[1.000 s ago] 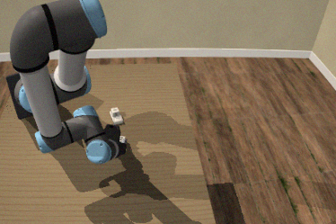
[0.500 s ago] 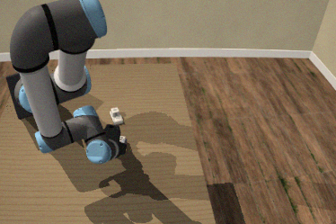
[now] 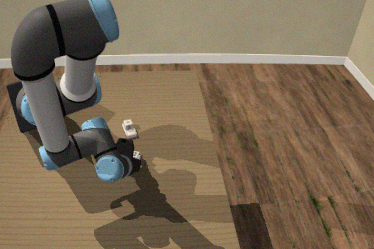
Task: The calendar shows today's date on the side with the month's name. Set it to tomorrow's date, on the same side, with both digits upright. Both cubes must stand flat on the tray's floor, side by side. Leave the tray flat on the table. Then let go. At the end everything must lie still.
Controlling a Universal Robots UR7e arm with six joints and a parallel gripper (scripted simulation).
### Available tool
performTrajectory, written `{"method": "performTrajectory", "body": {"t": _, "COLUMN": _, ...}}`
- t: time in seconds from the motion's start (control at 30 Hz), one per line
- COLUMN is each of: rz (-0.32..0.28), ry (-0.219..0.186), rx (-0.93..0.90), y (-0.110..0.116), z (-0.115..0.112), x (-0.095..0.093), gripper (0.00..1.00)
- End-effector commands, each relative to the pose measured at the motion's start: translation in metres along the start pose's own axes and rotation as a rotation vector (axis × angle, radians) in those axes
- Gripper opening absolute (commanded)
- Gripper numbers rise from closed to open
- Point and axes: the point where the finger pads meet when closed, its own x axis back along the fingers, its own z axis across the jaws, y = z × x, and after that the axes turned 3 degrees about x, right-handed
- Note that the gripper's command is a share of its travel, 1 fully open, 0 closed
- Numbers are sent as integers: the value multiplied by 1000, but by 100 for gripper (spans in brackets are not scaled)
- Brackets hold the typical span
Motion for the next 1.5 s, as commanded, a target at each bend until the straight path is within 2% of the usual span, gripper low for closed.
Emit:
{"method": "performTrajectory", "body": {"t": 0.0, "rz": 0, "ry": 1, "rx": 1, "y": 0, "z": 0, "x": 0, "gripper": 87}}
{"method": "performTrajectory", "body": {"t": 0.07, "rz": 0, "ry": 1, "rx": 1, "y": 0, "z": 0, "x": 0, "gripper": 87}}
{"method": "performTrajectory", "body": {"t": 0.1, "rz": 0, "ry": 1, "rx": 1, "y": 0, "z": 0, "x": 0, "gripper": 100}}
{"method": "performTrajectory", "body": {"t": 1.0, "rz": 0, "ry": 1, "rx": 1, "y": -3, "z": 0, "x": 4, "gripper": 100}}
{"method": "performTrajectory", "body": {"t": 1.47, "rz": 0, "ry": 1, "rx": 1, "y": -29, "z": 2, "x": 29, "gripper": 100}}
